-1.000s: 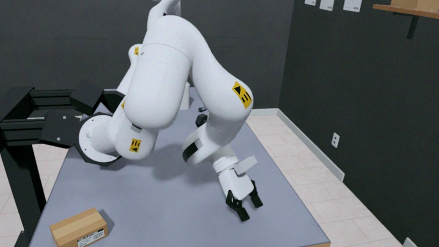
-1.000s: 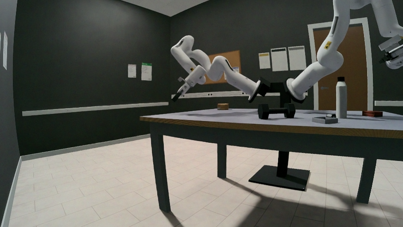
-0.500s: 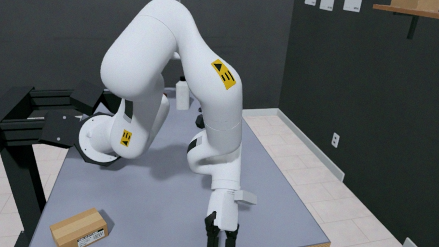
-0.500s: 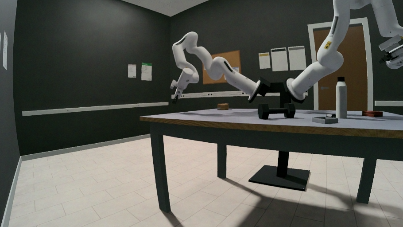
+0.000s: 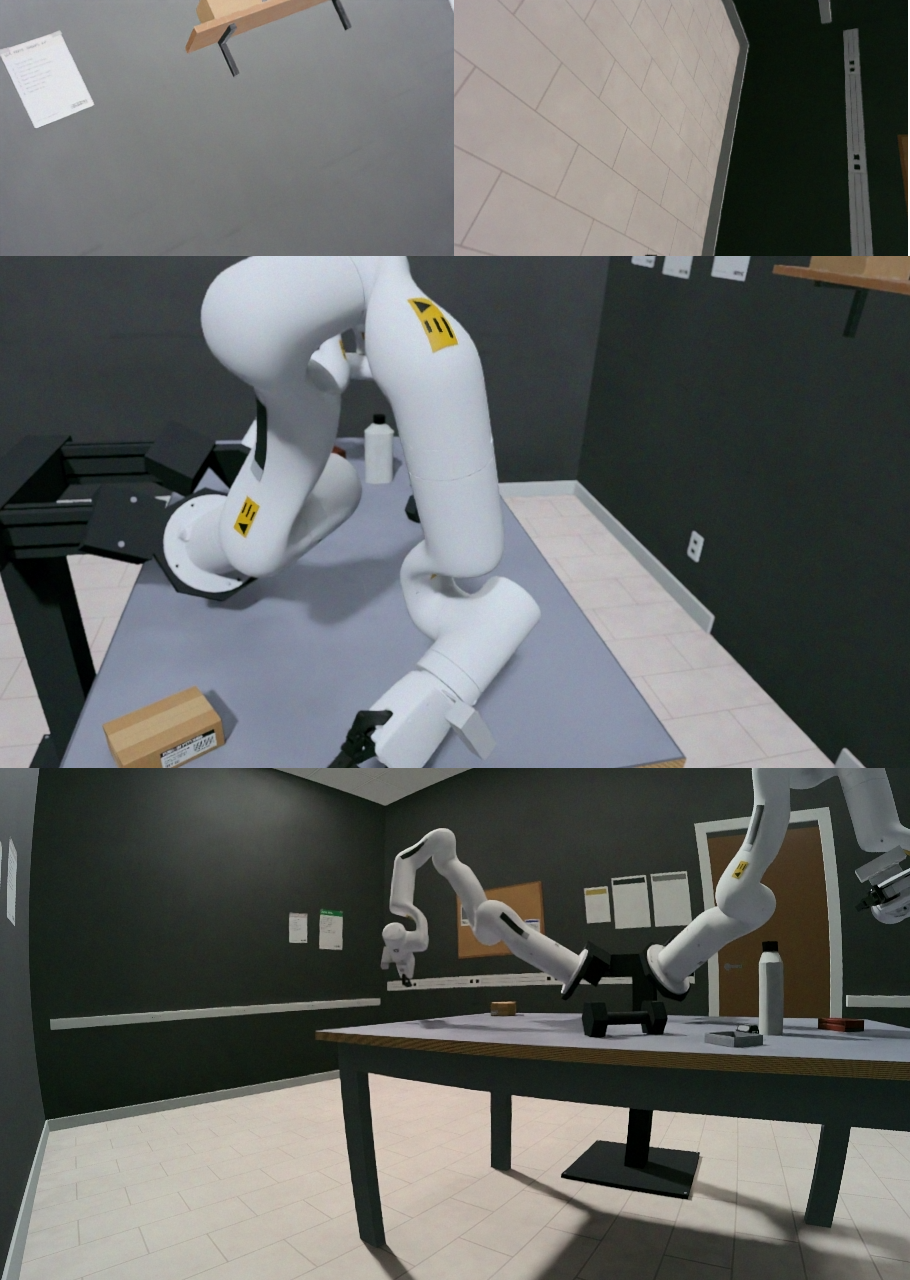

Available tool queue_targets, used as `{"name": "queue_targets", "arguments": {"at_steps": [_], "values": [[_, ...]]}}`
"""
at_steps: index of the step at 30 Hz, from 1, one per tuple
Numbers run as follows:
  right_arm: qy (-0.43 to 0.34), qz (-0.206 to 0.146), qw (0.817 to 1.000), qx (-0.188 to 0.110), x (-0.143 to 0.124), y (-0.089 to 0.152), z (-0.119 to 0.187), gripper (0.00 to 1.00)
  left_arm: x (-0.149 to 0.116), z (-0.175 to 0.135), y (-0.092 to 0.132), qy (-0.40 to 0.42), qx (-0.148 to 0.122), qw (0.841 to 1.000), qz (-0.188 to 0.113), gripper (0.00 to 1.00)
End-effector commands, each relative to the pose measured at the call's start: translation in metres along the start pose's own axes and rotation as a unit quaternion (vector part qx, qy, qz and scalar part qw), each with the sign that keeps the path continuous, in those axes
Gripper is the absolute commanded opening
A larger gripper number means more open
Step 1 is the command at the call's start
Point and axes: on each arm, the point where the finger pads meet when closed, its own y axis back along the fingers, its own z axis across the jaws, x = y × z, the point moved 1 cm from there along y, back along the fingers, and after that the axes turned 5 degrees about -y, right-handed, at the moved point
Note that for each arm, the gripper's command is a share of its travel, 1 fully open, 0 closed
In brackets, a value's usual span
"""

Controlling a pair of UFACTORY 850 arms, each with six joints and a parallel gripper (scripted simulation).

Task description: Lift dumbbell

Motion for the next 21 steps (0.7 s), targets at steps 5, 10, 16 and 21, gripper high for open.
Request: {"name": "queue_targets", "arguments": {"at_steps": [5, 10, 16, 21], "values": [[0.004, -0.134, 0.990, -0.049, -0.014, -0.022, 0.070, 1.00, 0.000, -0.001, 0.000, -0.001, 0.000, 1.000, 0.001, 1.00], [-0.001, -0.177, 0.983, -0.054, -0.019, -0.022, 0.091, 1.00, 0.000, -0.001, 0.000, -0.001, 0.000, 1.000, 0.001, 1.00], [-0.022, -0.261, 0.964, -0.044, -0.028, -0.013, 0.133, 1.00, 0.000, -0.001, 0.000, -0.001, 0.000, 1.000, 0.001, 1.00], [-0.043, -0.303, 0.952, -0.024, -0.029, 0.000, 0.156, 1.00, 0.000, -0.001, 0.000, -0.001, 0.000, 1.000, 0.001, 1.00]]}}
